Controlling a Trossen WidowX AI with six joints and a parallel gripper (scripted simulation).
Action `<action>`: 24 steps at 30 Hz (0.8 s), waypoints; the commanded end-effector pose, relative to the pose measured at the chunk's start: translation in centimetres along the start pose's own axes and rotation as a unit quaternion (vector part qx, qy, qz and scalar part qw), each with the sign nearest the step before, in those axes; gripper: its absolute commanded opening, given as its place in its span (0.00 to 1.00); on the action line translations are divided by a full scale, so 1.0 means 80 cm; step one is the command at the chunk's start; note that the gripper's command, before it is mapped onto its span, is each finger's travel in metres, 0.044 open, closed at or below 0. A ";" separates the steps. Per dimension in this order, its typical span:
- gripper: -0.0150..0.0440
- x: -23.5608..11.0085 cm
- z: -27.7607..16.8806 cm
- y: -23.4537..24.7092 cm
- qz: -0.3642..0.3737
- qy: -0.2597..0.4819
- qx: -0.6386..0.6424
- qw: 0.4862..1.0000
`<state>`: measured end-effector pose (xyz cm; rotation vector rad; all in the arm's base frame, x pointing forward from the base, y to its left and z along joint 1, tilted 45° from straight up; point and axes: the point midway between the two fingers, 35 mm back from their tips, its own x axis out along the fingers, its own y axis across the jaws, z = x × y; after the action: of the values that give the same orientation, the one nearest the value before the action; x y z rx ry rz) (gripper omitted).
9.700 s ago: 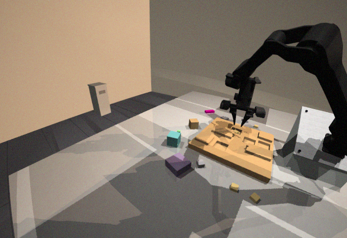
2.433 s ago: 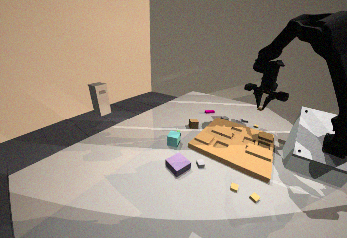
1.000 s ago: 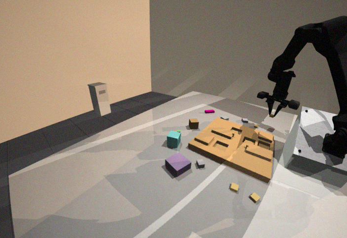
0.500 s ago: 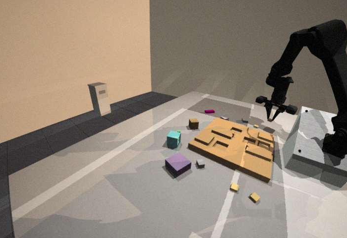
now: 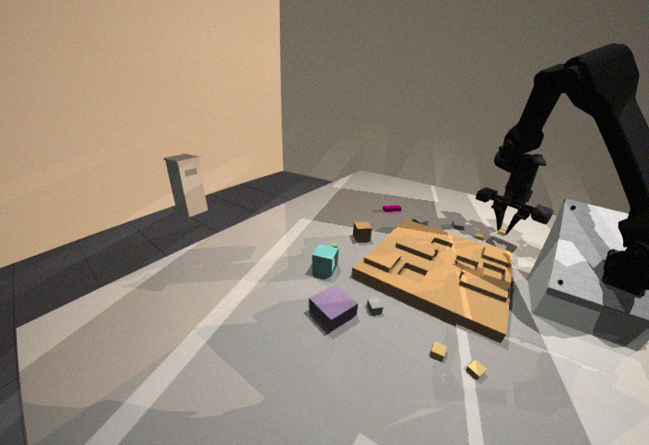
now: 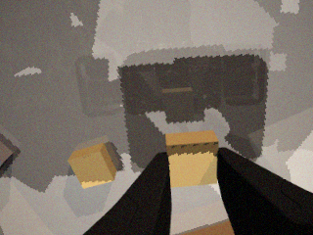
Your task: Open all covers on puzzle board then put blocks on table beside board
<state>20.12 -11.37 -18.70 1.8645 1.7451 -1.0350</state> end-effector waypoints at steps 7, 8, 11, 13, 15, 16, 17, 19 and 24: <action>0.39 0.026 -0.004 -0.005 -0.003 0.005 0.004 1.000; 0.39 0.028 -0.004 -0.006 -0.003 0.005 0.003 1.000; 0.39 0.033 -0.004 -0.007 -0.003 0.006 0.003 1.000; 0.39 0.037 -0.005 -0.007 -0.003 0.006 0.003 1.000; 0.39 0.041 -0.005 -0.008 -0.003 0.006 0.003 1.000; 0.39 0.042 -0.005 -0.008 -0.003 0.006 0.003 1.000; 0.39 0.042 -0.005 -0.008 -0.003 0.006 0.003 1.000; 0.39 0.042 -0.005 -0.008 -0.003 0.006 0.003 1.000; 0.48 0.039 -0.004 -0.006 -0.003 0.003 0.000 1.000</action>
<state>19.55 -8.94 -20.69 1.8657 1.7548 -1.0331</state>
